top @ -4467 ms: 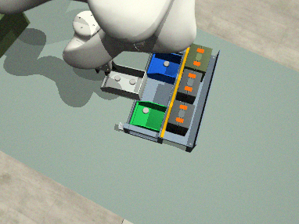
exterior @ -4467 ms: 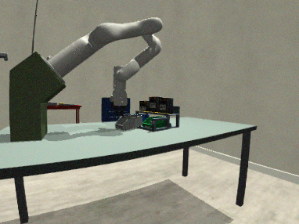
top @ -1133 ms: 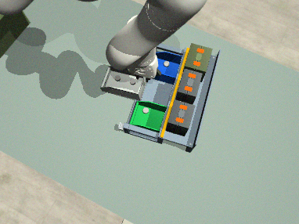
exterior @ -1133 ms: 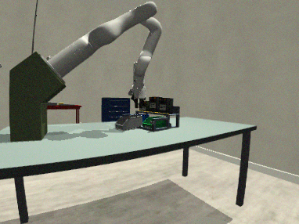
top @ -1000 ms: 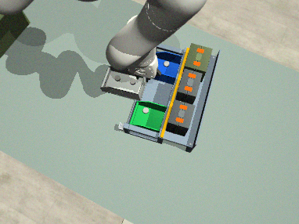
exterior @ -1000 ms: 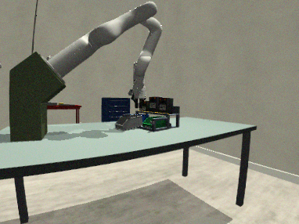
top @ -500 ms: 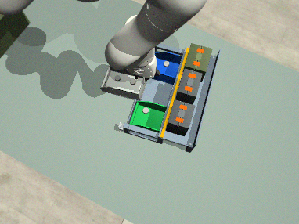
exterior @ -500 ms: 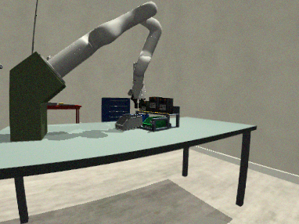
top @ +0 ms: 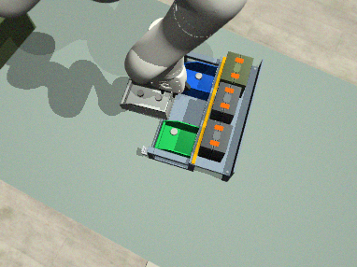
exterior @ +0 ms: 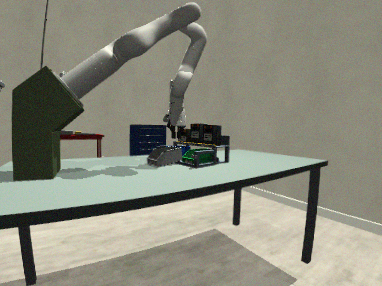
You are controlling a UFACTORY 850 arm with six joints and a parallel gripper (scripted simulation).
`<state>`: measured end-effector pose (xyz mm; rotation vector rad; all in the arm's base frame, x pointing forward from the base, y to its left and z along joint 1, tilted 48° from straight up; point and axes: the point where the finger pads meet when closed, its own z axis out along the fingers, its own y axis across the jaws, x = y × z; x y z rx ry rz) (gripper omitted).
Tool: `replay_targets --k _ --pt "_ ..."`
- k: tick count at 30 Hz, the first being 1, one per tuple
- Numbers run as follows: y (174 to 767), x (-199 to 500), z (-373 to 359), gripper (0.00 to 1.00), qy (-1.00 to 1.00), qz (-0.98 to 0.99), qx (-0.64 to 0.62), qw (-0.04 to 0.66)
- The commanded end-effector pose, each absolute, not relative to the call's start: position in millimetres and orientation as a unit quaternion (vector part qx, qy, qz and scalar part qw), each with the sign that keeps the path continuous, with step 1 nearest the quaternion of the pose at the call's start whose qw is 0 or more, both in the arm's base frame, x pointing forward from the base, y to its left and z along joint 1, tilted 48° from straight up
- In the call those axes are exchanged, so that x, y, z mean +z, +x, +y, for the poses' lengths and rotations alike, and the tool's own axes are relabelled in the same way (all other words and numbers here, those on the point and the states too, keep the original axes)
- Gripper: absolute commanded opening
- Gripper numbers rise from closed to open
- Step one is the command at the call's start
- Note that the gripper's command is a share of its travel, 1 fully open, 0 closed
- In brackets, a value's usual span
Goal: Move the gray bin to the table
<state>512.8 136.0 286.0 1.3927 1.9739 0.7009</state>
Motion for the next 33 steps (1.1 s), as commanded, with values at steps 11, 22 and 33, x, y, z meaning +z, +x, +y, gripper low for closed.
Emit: replay_targets --k 11,22,33 --pt "517 282 136 0.33 0.527 0.746 0.265 0.308" --pt "520 280 137 0.33 0.527 0.746 0.265 0.308" --pt "527 273 137 0.33 0.527 0.746 0.265 0.308"
